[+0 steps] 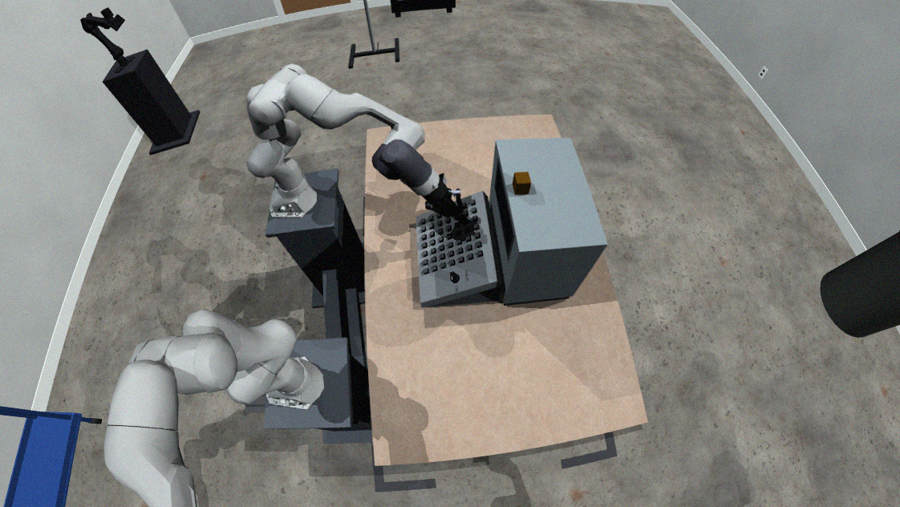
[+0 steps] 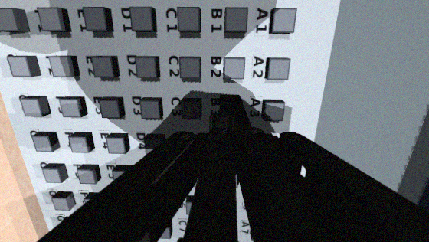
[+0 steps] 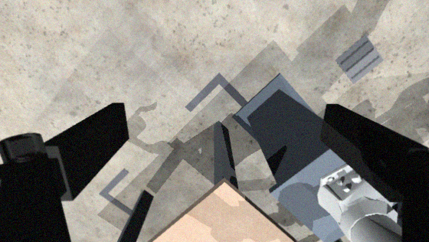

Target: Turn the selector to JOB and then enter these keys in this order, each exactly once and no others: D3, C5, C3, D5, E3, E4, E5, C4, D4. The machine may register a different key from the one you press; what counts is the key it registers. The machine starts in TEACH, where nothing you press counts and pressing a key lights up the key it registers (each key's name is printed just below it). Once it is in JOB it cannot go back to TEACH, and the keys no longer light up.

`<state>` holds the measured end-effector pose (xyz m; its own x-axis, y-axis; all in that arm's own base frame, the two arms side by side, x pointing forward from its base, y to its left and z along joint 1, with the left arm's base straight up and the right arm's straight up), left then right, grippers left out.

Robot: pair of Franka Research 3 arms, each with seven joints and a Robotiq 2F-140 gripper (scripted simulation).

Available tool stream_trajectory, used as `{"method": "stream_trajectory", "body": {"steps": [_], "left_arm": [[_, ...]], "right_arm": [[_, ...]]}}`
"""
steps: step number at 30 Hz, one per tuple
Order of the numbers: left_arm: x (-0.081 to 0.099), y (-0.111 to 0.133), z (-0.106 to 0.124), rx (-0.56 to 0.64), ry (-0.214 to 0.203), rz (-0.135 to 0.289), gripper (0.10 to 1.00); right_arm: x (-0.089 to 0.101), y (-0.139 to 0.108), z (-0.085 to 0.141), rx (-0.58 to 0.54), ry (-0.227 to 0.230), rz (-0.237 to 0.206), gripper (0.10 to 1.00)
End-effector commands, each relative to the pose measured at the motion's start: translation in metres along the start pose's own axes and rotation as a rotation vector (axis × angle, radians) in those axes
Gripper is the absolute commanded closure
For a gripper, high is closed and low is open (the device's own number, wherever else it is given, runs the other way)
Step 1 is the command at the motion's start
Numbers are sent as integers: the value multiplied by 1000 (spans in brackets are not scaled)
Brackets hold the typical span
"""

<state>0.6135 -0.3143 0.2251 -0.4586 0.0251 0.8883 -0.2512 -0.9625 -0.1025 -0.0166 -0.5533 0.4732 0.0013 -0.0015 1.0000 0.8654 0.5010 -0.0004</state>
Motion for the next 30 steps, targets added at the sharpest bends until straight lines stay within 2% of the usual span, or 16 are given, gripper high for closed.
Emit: {"method": "stream_trajectory", "body": {"steps": [1,30], "left_arm": [[-1,-1,2,-4,6,0,999],[2,-1,2,-4,6,0,999]], "right_arm": [[0,0,-1,4,-2,0,98],[0,0,-1,4,-2,0,98]]}}
Point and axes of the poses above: on each arm, the point where the finger pads meet when closed, its own x axis back along the fingers, its own z axis across the jaws, y = z × x, the point moved 6 cm from there along x, back along the fingers, and after that the axes turned 13 degrees about -x, right-handed, at the moved point
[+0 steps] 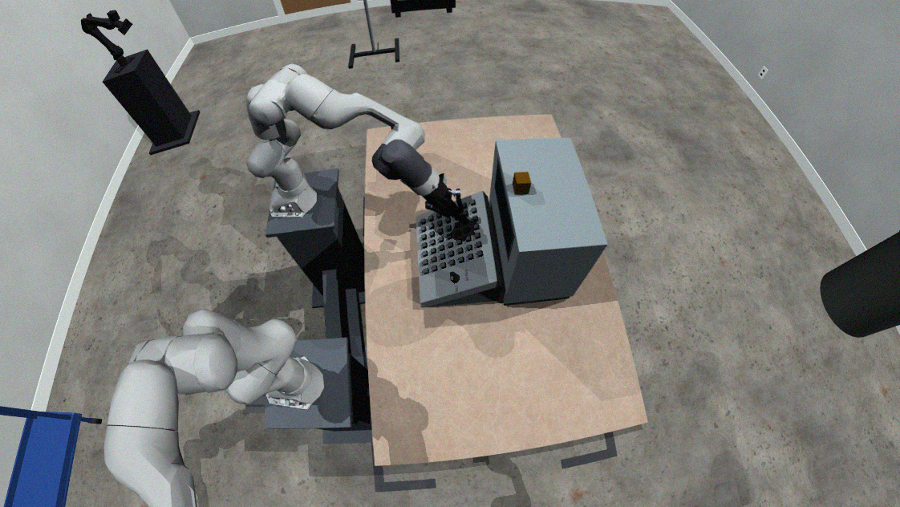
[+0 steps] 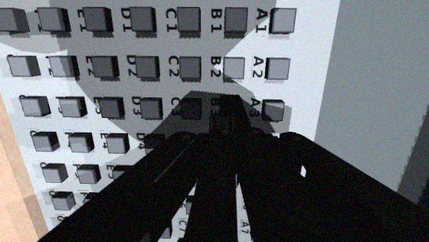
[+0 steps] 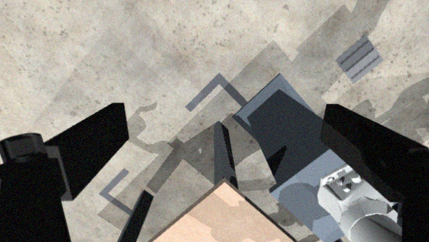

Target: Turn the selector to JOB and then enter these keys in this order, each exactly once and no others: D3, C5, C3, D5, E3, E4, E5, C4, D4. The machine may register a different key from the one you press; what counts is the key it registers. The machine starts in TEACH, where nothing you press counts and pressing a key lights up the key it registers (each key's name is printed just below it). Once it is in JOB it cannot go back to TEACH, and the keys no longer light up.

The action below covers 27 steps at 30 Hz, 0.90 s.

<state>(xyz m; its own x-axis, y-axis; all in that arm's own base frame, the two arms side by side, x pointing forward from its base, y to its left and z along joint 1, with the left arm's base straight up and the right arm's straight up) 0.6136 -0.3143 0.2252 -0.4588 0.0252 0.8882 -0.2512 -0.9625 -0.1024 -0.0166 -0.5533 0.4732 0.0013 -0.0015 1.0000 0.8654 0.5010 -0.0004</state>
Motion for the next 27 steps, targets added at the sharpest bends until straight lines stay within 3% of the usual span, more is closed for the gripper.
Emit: {"method": "stream_trajectory", "body": {"steps": [1,27], "left_arm": [[3,-1,2,-4,5,0,999],[32,-1,2,-4,5,0,999]], "right_arm": [[0,0,-1,4,-2,0,98],[0,0,-1,4,-2,0,98]]}}
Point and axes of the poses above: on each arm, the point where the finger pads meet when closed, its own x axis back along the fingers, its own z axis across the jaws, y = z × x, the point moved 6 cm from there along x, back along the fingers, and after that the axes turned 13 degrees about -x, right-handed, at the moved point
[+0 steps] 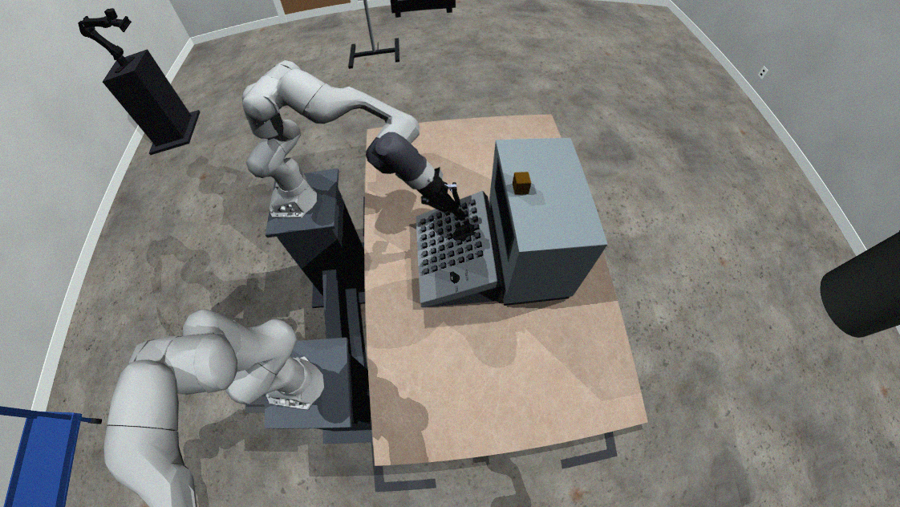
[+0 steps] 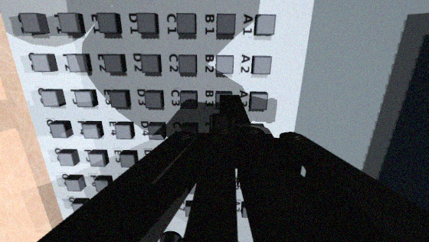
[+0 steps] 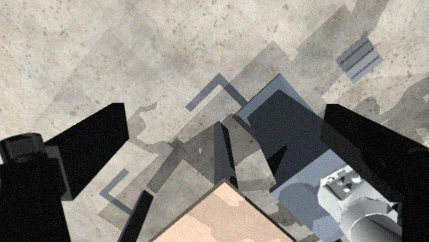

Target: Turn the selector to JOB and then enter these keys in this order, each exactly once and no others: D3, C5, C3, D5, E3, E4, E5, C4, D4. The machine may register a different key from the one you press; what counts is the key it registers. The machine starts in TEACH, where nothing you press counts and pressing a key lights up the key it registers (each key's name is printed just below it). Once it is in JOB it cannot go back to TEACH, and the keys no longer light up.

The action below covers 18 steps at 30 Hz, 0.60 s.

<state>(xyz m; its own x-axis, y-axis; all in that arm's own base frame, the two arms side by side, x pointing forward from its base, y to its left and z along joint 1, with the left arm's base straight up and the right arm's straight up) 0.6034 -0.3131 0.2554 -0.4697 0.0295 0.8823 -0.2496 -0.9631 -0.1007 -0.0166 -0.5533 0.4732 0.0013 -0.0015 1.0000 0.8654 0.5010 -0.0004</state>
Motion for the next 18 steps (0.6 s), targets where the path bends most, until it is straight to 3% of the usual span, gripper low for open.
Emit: {"method": "stream_trajectory", "body": {"steps": [1,8,18], "left_arm": [[1,1,-3,-7,-8,1,999],[1,1,-4,-7,-8,1,999],[1,7,-32,-7,-8,1,999]], "right_arm": [[0,0,-1,4,-2,0,98],[0,0,-1,4,-2,0,98],[0,0,-1,4,-2,0,98]]}}
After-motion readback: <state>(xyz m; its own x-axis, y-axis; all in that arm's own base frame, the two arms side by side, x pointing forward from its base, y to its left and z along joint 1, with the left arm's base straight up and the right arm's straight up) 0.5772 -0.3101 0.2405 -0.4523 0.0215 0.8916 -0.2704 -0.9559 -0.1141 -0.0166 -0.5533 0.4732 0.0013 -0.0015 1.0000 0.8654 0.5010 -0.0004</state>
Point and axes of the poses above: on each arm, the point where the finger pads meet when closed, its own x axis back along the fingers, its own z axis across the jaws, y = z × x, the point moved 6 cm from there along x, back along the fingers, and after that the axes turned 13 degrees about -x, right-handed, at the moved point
